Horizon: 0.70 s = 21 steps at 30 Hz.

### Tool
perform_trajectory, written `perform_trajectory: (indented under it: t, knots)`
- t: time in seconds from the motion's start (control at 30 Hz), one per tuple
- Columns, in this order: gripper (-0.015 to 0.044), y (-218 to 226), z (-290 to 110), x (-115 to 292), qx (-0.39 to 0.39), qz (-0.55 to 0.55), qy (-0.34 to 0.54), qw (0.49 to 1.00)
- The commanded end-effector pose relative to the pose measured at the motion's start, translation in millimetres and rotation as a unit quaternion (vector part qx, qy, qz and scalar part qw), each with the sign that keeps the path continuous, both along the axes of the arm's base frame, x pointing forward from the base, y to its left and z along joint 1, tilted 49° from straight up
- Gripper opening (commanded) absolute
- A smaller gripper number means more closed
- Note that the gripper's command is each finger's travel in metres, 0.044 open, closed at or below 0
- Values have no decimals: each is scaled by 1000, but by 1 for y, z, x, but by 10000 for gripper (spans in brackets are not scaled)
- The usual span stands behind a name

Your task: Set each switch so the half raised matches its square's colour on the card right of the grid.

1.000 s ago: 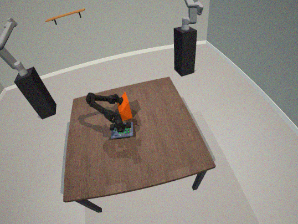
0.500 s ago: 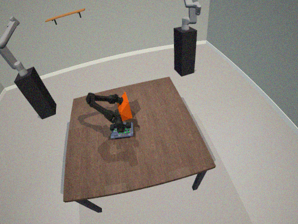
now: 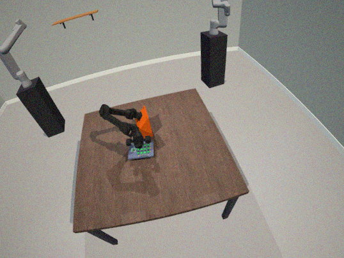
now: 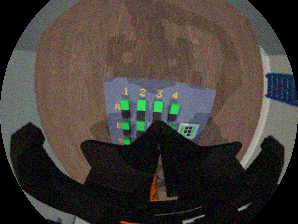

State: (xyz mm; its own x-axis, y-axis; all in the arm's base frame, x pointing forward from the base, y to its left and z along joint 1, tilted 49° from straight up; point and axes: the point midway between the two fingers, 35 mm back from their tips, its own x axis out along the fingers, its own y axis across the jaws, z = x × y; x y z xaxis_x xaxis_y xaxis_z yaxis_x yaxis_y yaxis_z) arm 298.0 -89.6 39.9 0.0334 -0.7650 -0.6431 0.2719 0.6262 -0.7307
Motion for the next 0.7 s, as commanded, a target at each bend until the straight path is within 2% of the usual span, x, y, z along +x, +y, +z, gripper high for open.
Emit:
perform_trajectory:
  t: [0.0, 0.1, 0.33, 0.67]
  knots:
    - [0, 13, 15, 2, -3, 4, -13, 1000]
    - [0, 15, 13, -5, -2, 4, -13, 1000]
    - [0, 24, -5, -73, -2, 4, -11, 1000]
    - [0, -3, -28, -72, 0, -6, -3, 1000]
